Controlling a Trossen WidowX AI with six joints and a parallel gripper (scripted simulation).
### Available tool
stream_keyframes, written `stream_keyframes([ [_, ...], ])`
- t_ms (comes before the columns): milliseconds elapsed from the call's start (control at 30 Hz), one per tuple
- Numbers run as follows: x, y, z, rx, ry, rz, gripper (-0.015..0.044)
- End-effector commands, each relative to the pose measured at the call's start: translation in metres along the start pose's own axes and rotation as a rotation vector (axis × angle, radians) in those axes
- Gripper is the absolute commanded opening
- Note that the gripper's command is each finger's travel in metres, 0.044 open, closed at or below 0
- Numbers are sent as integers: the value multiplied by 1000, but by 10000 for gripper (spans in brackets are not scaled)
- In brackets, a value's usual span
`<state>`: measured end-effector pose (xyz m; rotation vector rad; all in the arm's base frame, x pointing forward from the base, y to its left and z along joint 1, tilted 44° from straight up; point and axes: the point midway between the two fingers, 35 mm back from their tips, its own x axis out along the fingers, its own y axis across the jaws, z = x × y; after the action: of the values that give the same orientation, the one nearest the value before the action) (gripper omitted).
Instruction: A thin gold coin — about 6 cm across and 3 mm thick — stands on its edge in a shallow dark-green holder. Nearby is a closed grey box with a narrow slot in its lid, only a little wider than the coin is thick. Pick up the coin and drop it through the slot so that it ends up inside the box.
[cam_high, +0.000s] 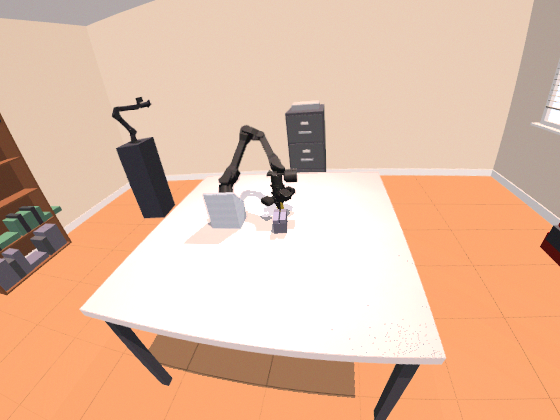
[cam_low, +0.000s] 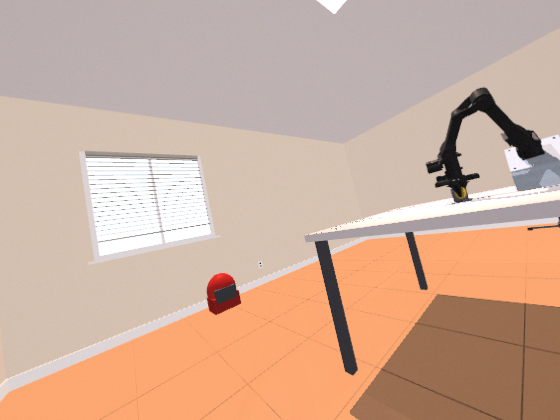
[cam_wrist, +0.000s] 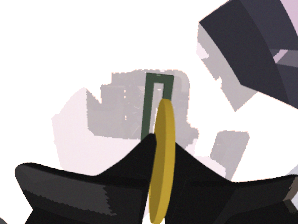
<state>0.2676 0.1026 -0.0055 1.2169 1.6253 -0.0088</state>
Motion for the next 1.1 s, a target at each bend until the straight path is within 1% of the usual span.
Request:
stream_keyframes([
  [0,-9,2,2,-7,-4,-1,0],
  [900,-76,1,-1,-7,-3,0,0],
  [1067,-80,1,-2,14,-2,1,0],
])
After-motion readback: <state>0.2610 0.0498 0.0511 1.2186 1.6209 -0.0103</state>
